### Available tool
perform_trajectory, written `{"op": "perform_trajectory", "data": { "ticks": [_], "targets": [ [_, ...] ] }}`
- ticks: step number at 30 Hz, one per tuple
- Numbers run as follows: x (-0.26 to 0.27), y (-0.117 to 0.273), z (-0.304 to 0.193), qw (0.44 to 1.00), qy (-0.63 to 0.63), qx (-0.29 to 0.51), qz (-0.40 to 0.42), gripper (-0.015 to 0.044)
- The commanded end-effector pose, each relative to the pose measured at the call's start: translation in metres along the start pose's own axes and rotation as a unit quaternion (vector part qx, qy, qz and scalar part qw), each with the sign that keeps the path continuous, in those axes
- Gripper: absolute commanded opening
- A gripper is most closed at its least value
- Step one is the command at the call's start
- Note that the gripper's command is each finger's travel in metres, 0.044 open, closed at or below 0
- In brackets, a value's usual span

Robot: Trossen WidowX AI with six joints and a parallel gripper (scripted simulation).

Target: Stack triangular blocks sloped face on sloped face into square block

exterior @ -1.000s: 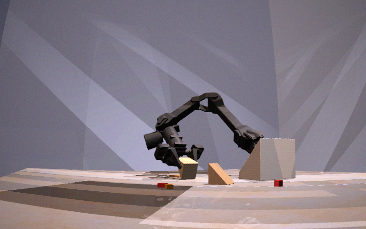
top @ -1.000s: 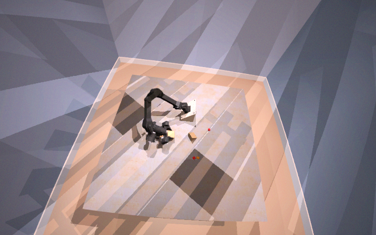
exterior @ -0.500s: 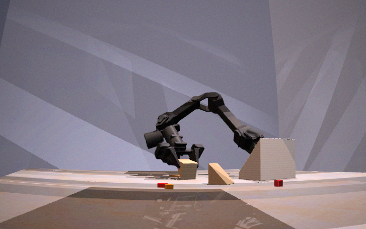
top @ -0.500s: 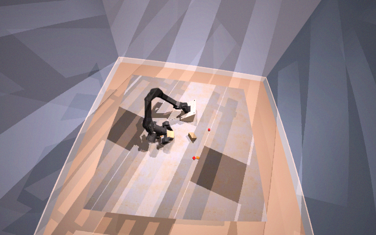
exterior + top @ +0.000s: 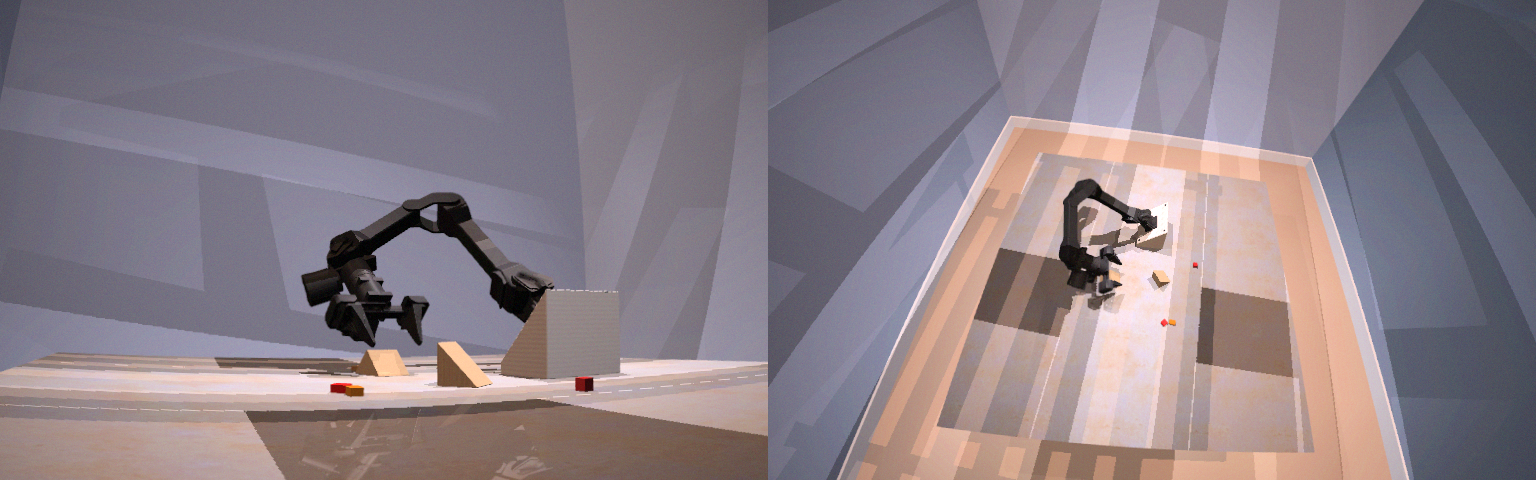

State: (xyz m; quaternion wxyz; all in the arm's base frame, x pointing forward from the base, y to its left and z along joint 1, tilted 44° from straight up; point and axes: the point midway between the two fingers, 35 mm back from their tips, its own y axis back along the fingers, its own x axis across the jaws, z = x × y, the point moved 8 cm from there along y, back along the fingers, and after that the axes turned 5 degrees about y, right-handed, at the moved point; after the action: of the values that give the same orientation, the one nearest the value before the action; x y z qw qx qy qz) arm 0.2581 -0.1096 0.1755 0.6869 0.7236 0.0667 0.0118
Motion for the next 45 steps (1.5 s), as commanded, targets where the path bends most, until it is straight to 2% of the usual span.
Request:
{"op": "perform_trajectory", "data": {
  "ticks": [1,4,9,12,15,17,20,24,27,28,29,30,45],
  "targets": [
    [0.006,0.031,-0.031,1.000,0.004,-0.004,0.007,0.0440],
    [0.004,0.059,-0.063,1.000,0.005,-0.002,0.007,0.0440],
    [0.005,0.058,-0.064,0.999,0.028,-0.011,0.010,0.0440],
    [0.009,0.035,-0.073,0.980,0.175,-0.055,-0.072,0.0440],
    [0.012,0.009,-0.085,0.907,0.365,-0.093,-0.188,0.0440],
    [0.012,-0.007,-0.093,0.827,0.484,-0.105,-0.267,0.0440],
    [0.013,-0.028,-0.106,0.665,0.634,-0.102,-0.382,0.0440],
    [0.012,-0.051,-0.124,0.385,0.760,-0.064,-0.520,0.0440],
    [0.012,-0.067,-0.140,0.148,0.783,-0.014,-0.604,0.0440],
    [0.012,-0.071,-0.144,0.084,0.778,0.002,-0.622,0.0440],
    [0.011,-0.073,-0.147,0.045,0.773,0.012,-0.633,0.0440],
    [0.011,-0.074,-0.148,0.032,0.771,0.015,-0.636,0.0440],
    [0.011,-0.074,-0.148,0.032,0.771,0.015,-0.636,0.0440]
  ]
}}
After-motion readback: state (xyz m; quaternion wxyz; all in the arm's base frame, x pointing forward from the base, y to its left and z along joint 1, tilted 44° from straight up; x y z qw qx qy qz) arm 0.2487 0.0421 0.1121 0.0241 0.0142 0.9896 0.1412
